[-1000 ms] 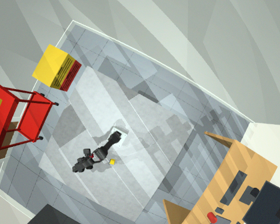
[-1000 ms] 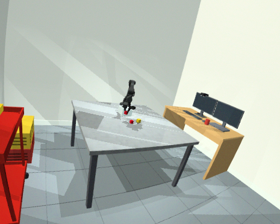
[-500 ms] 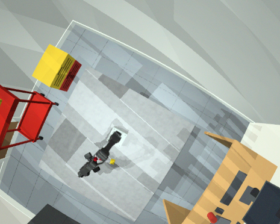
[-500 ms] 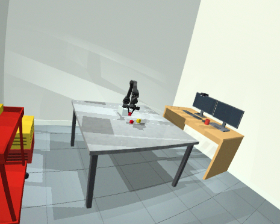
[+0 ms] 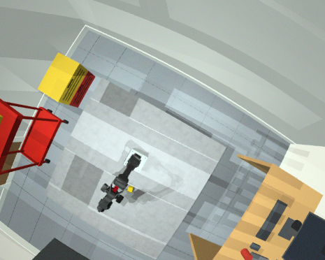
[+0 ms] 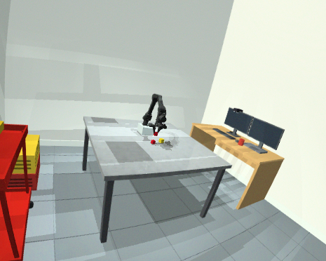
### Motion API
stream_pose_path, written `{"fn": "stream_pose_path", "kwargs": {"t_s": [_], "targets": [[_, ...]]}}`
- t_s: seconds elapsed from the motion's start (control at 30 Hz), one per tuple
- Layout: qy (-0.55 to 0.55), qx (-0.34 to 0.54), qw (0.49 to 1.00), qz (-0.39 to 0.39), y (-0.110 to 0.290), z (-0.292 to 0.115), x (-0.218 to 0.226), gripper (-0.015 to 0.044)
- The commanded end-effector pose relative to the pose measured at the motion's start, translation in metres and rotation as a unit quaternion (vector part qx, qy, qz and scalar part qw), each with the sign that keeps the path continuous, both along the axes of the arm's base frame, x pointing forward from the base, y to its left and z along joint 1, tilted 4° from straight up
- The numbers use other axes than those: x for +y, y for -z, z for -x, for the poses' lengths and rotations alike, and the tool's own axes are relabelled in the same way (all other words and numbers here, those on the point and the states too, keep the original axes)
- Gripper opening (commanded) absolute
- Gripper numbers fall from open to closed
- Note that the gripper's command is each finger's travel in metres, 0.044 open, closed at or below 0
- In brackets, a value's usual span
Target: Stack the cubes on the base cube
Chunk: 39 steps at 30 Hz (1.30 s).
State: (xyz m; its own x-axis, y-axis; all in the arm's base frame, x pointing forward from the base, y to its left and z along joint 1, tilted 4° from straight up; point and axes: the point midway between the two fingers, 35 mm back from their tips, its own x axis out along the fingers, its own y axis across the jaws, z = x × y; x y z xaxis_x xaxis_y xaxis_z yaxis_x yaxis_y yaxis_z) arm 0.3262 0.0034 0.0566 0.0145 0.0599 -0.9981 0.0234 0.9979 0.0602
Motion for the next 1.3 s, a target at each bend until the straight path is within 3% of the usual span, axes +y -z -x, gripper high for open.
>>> {"fn": "stream_pose_path", "kwargs": {"t_s": [0.0, 0.53, 1.27], "targets": [[-0.065, -0.005, 0.998, -0.001, 0.002, 0.001, 0.016, 0.0105], [-0.287, -0.019, 0.958, -0.001, 0.007, 0.01, 0.068, 0.0105], [-0.537, -0.036, 0.843, -0.002, 0.013, 0.032, 0.128, 0.0105]]}}
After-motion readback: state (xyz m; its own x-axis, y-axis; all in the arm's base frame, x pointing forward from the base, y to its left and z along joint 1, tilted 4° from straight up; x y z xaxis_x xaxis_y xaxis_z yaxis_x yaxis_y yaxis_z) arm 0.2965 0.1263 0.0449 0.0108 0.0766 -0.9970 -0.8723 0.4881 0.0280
